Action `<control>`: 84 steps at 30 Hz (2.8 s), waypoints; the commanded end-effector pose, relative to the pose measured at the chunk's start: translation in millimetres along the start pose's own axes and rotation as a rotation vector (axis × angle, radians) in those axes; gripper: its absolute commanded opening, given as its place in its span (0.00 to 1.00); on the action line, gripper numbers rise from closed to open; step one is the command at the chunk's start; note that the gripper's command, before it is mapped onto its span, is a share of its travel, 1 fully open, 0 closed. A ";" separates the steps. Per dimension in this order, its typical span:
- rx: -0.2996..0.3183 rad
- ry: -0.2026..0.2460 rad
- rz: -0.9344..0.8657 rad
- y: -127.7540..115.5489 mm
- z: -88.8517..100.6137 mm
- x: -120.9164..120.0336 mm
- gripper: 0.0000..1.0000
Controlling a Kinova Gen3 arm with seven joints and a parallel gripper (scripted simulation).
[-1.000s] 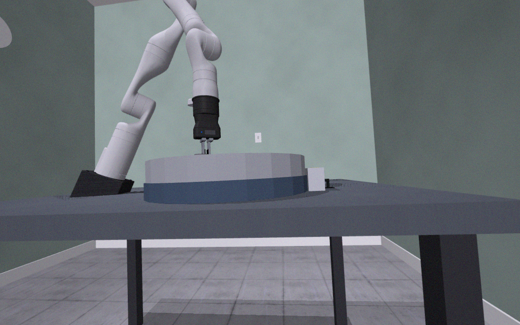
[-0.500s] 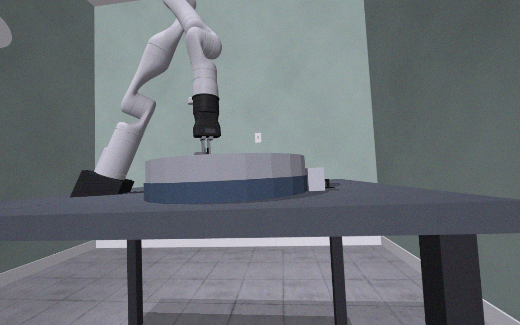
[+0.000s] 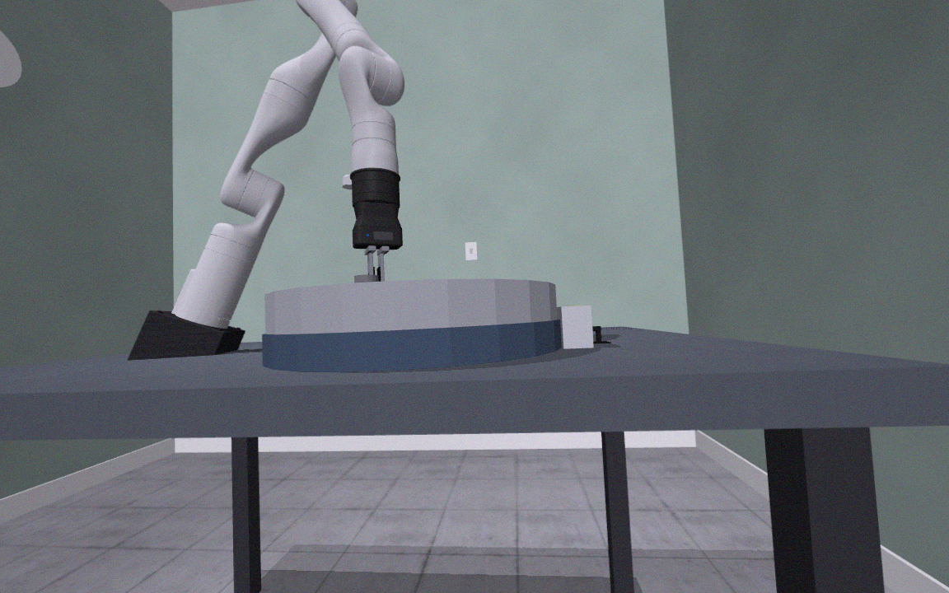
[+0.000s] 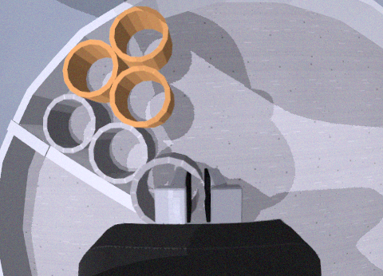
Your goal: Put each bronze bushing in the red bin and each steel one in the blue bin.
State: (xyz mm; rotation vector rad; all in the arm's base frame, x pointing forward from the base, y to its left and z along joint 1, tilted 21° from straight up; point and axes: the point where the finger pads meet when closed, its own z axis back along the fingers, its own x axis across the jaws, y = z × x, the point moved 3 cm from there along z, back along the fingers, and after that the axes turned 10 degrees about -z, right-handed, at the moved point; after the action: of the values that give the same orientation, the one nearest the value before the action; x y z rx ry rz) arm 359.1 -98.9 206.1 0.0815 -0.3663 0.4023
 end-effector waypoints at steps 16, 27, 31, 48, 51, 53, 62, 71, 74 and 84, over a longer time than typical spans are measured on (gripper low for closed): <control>-0.003 -0.001 0.000 -0.8 5.2 0.4 0.00; -0.003 -0.001 0.000 -0.8 8.3 0.4 0.00; -0.003 -0.001 0.000 -0.8 8.7 0.4 0.00; -0.003 -0.001 0.000 -0.8 14.3 0.4 0.00; -0.003 -0.001 0.000 -0.8 14.3 0.4 0.00; -0.003 -0.001 0.000 -0.7 22.6 0.3 0.00; -0.003 -0.001 0.000 -0.6 48.2 0.3 0.00; -0.003 -0.001 0.000 -0.6 56.7 0.3 0.00; -0.003 -0.001 0.000 -0.6 56.7 0.3 0.00; -0.003 -0.001 -0.058 45.1 56.4 24.9 0.00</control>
State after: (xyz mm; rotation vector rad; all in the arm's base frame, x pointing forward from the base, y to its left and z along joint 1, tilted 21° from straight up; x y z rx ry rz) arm 342.6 -59.7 264.3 0.0993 -0.3602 0.3344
